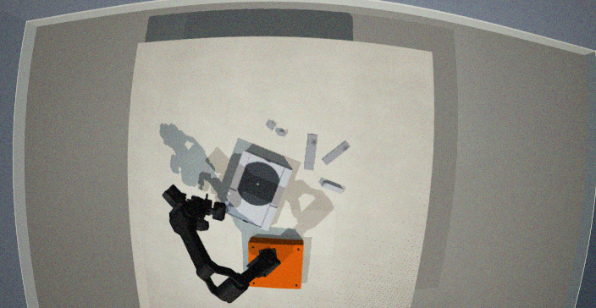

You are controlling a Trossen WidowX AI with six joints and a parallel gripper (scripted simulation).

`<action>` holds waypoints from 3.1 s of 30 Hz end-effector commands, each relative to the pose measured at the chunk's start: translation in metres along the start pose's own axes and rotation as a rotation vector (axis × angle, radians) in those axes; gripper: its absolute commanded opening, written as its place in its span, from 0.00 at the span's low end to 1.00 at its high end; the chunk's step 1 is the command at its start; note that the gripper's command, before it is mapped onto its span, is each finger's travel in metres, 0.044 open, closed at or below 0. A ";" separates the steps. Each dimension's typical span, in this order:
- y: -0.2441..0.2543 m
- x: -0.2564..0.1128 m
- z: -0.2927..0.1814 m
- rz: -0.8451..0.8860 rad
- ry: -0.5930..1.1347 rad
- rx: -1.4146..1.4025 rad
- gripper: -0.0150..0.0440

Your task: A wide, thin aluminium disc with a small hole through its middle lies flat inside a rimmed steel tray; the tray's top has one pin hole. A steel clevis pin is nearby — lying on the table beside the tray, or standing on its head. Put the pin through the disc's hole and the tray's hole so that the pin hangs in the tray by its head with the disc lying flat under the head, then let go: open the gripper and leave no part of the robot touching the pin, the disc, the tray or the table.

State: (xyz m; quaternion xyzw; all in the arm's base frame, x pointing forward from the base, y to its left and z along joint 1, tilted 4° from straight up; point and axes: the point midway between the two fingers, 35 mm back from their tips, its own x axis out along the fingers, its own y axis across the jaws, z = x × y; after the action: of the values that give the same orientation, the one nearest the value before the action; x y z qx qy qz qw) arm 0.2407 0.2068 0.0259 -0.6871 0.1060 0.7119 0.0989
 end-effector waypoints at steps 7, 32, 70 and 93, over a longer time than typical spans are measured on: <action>0.001 0.016 0.001 0.007 -0.005 -0.004 0.25; 0.001 0.058 0.001 0.007 -0.005 -0.004 0.25; 0.000 0.069 0.003 0.012 0.058 -0.008 0.53; 0.000 0.071 0.013 0.005 0.361 -0.007 0.53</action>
State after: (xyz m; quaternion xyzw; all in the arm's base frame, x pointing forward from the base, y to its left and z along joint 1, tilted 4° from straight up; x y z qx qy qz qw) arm 0.2281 0.2136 -0.0392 -0.8055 0.1161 0.5757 0.0787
